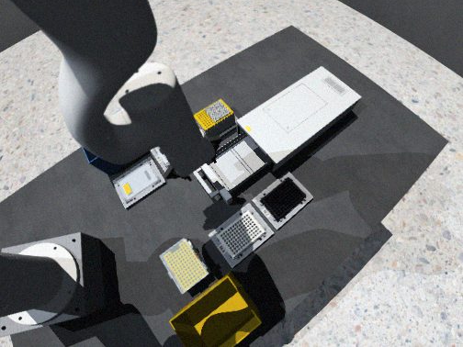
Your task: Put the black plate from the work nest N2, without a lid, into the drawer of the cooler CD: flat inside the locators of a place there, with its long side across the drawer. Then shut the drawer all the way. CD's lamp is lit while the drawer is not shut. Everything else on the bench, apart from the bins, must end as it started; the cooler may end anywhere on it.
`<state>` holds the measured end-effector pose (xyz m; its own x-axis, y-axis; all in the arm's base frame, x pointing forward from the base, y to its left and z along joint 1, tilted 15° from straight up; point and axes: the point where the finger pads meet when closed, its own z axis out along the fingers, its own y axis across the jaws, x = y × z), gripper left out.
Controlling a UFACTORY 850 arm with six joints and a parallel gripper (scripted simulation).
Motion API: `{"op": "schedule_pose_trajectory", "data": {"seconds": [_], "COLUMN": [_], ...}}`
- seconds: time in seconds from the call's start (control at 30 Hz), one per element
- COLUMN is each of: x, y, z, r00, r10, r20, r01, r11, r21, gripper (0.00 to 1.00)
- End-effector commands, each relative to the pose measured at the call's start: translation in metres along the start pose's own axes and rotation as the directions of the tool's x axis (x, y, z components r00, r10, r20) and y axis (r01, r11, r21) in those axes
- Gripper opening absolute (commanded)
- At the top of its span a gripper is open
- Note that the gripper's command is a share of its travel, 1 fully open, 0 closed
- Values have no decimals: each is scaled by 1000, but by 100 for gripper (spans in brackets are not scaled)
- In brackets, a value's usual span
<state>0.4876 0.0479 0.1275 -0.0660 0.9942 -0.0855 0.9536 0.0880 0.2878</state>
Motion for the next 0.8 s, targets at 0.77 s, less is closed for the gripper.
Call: {"op": "schedule_pose_trajectory", "data": {"seconds": [0.77], "x": [-19], "y": [18], "z": [-8], "r00": [986], "r10": [164], "r20": [9], "r01": [-164], "r11": [985], "r21": [50], "gripper": [100]}}
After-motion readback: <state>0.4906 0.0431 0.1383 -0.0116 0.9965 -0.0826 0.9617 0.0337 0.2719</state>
